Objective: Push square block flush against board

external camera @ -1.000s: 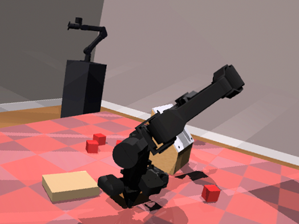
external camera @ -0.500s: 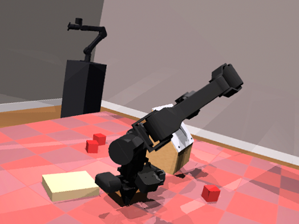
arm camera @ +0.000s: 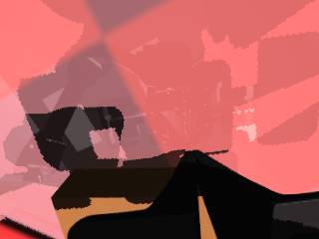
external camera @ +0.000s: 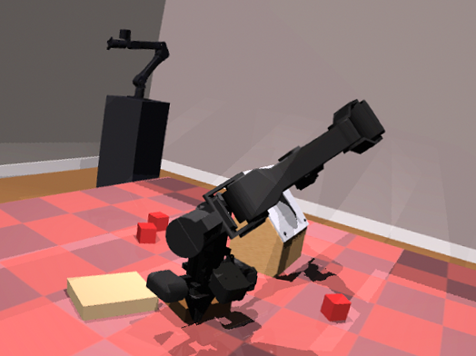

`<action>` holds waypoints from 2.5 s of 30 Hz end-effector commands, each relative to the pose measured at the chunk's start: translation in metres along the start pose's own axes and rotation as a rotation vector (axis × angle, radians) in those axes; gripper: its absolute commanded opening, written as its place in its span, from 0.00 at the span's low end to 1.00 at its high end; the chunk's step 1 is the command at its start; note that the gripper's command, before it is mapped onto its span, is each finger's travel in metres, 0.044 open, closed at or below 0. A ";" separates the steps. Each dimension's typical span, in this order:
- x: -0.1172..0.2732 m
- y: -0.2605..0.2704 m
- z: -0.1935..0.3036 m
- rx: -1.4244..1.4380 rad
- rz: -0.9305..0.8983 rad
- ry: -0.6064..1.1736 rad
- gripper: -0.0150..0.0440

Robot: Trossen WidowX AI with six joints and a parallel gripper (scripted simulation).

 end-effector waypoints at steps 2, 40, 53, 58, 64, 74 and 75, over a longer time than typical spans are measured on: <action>-0.003 0.003 0.007 -0.005 -0.010 0.005 0.25; -0.002 -0.006 -0.041 -0.002 -0.016 -0.001 0.25; 0.051 -0.004 -0.036 -0.027 -0.002 0.004 0.25; 0.051 0.027 -0.023 -0.099 -0.009 0.004 0.25; 0.009 0.030 -0.022 -0.108 -0.011 0.003 0.25; -0.003 0.031 -0.020 -0.110 -0.012 0.002 0.25; -0.003 0.031 -0.019 -0.110 -0.012 0.002 0.25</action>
Point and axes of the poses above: the point midway between the two fingers, 35 mm back from their tips, its own x axis back along the fingers, its own y axis across the jaws, z = x × y, the point moved 3 cm from there along x, back along the fingers, and after that the axes turned 9 degrees about x, right-handed, at the moved point
